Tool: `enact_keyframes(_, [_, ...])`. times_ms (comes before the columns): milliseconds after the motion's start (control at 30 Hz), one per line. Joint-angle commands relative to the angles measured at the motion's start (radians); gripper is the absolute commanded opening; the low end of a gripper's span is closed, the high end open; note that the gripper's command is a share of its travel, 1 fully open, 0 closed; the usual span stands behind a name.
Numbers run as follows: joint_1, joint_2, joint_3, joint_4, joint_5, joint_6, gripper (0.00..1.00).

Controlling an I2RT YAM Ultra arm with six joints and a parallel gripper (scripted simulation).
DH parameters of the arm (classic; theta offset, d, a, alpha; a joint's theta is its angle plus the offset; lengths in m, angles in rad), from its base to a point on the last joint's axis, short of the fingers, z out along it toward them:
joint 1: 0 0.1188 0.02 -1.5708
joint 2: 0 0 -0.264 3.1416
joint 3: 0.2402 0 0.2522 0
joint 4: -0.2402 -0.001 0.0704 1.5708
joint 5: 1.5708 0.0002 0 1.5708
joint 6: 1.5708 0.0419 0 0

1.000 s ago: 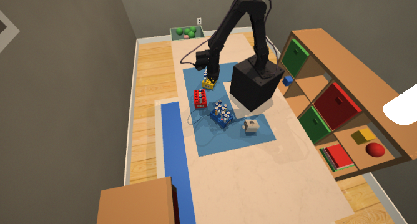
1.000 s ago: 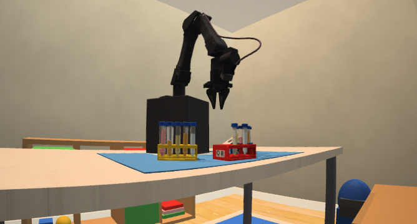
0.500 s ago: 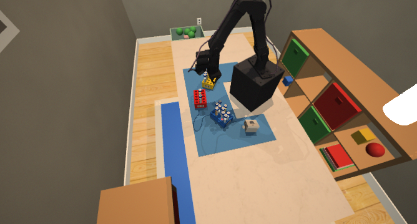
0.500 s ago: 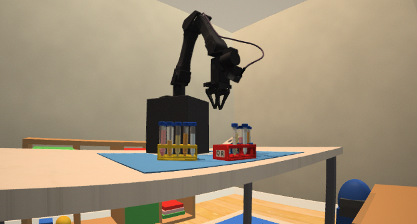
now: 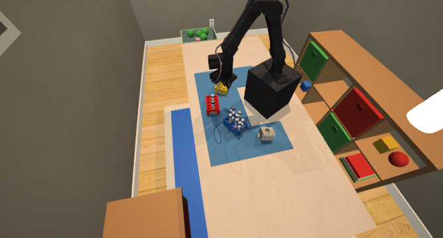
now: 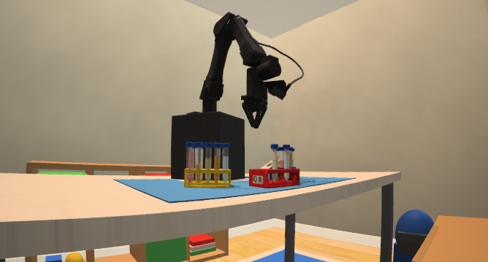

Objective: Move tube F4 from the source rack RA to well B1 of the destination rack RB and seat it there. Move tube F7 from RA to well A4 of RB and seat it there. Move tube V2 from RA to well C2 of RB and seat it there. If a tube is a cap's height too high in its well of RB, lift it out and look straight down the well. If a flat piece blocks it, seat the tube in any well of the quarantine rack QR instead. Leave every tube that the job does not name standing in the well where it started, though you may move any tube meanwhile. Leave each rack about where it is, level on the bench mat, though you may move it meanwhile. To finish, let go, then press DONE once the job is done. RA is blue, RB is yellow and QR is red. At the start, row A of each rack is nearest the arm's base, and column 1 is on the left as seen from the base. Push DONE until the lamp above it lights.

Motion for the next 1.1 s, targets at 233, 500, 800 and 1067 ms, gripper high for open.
enact_keyframes(233, [-0.019, 0.082, 0.148, -0.05, -0.005, -0.175, 0.3])
enact_keyframes(500, [-0.017, 0.178, 0.303, -0.111, -0.006, -0.177, 0.3])
enact_keyframes(800, [-0.022, 0.235, 0.405, -0.173, -0.007, -0.177, 0.3])
enact_keyframes(1067, [-0.023, 0.21, 0.403, -0.166, -0.006, -0.177, 0.3])
